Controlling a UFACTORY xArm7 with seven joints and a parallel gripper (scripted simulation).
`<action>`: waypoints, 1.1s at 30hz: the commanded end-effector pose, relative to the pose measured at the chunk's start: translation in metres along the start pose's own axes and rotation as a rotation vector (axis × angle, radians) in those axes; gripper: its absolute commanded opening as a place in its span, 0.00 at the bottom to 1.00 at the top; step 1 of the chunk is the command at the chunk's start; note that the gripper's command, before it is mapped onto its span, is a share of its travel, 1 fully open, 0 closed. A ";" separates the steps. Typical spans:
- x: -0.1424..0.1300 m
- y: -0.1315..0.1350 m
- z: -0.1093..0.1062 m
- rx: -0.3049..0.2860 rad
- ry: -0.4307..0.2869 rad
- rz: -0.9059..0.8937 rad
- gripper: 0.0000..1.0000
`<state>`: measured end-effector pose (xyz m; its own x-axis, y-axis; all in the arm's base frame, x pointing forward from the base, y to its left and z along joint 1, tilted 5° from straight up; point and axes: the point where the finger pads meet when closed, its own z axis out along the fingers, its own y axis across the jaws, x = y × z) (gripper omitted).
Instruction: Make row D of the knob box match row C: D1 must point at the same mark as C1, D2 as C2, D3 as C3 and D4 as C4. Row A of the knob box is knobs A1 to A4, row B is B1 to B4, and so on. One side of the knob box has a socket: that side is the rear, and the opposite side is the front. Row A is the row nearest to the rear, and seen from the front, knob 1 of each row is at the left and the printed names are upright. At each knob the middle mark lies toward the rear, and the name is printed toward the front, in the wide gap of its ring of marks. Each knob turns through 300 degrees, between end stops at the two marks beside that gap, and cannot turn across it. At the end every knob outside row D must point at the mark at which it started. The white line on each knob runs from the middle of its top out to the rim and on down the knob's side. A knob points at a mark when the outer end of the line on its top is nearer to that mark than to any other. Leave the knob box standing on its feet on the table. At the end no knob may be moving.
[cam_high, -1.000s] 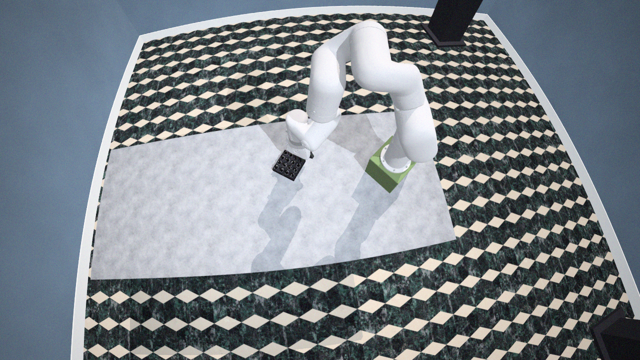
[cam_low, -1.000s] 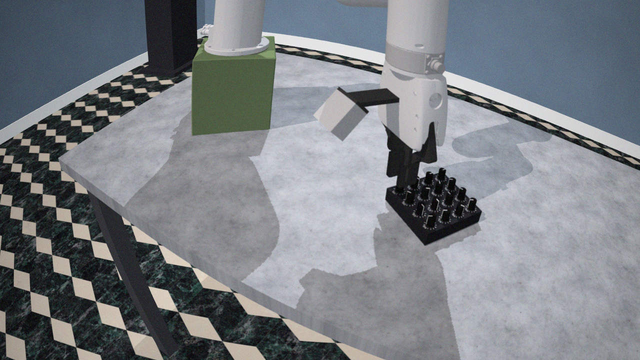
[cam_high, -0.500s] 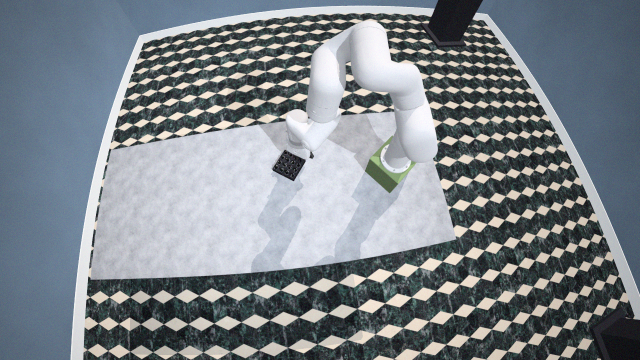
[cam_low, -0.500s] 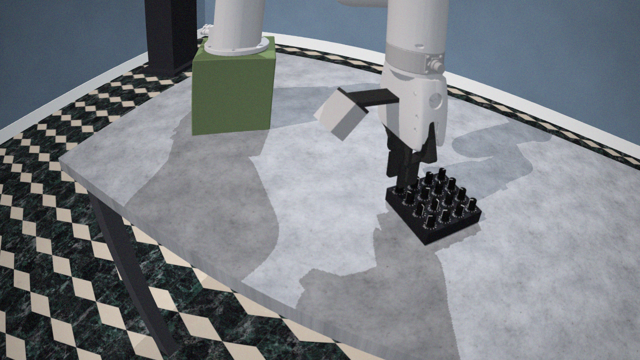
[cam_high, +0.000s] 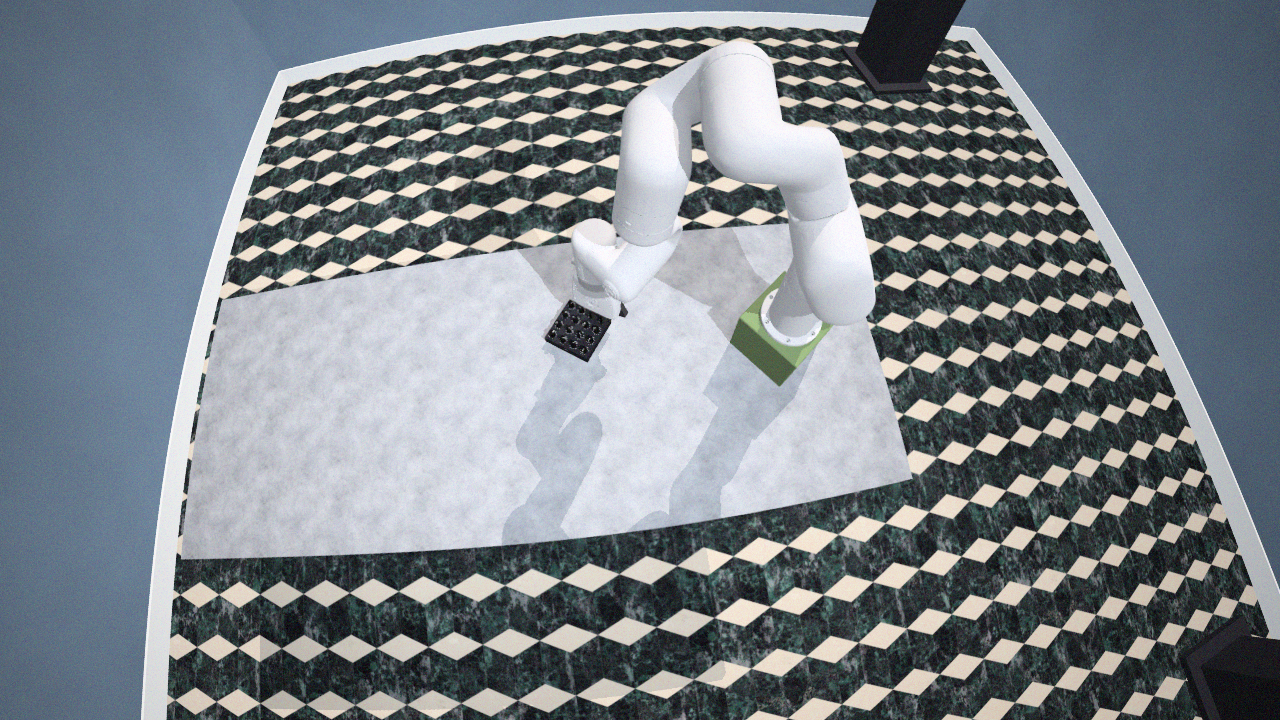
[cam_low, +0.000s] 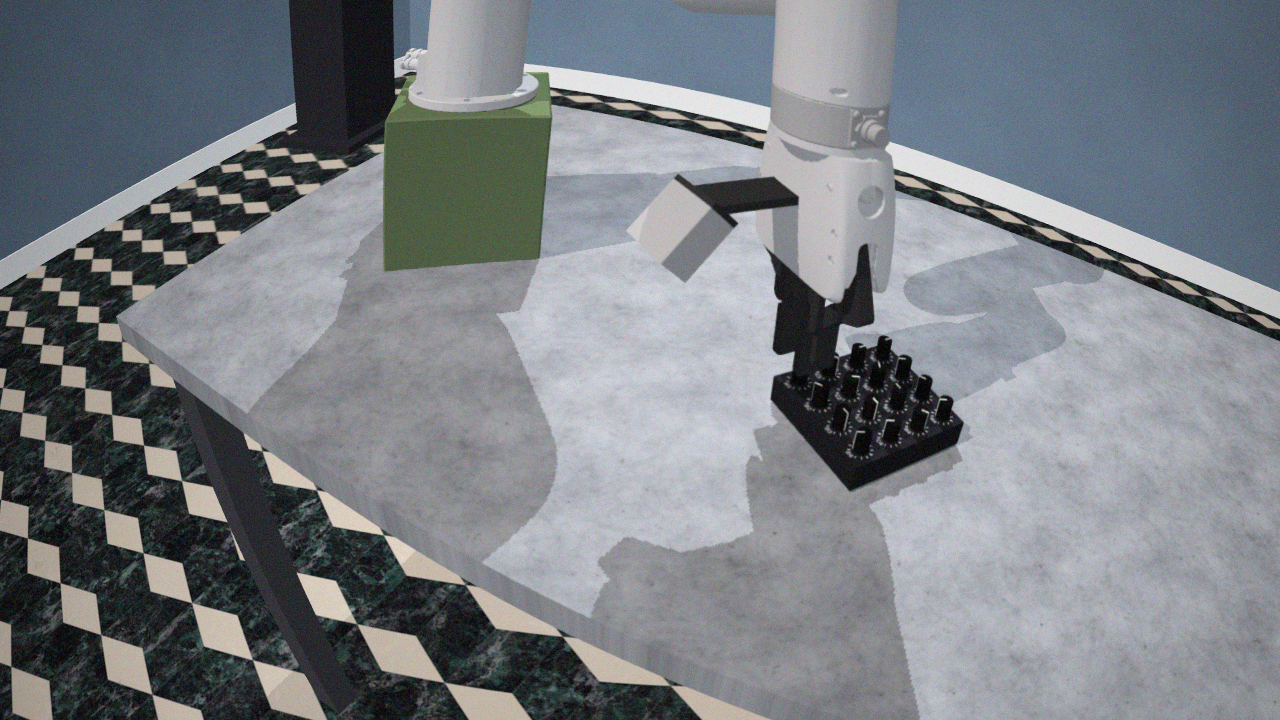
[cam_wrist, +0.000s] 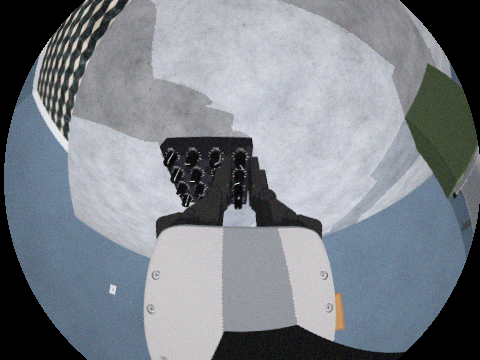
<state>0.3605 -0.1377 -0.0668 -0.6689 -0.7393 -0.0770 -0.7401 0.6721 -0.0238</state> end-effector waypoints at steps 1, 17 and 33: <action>0.000 -0.001 -0.001 0.003 -0.001 0.000 0.19; 0.000 -0.001 0.001 0.003 -0.001 0.000 0.19; 0.000 -0.001 0.010 0.003 -0.001 0.000 0.19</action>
<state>0.3611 -0.1372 -0.0768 -0.6689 -0.7393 -0.0768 -0.7401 0.6721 -0.0235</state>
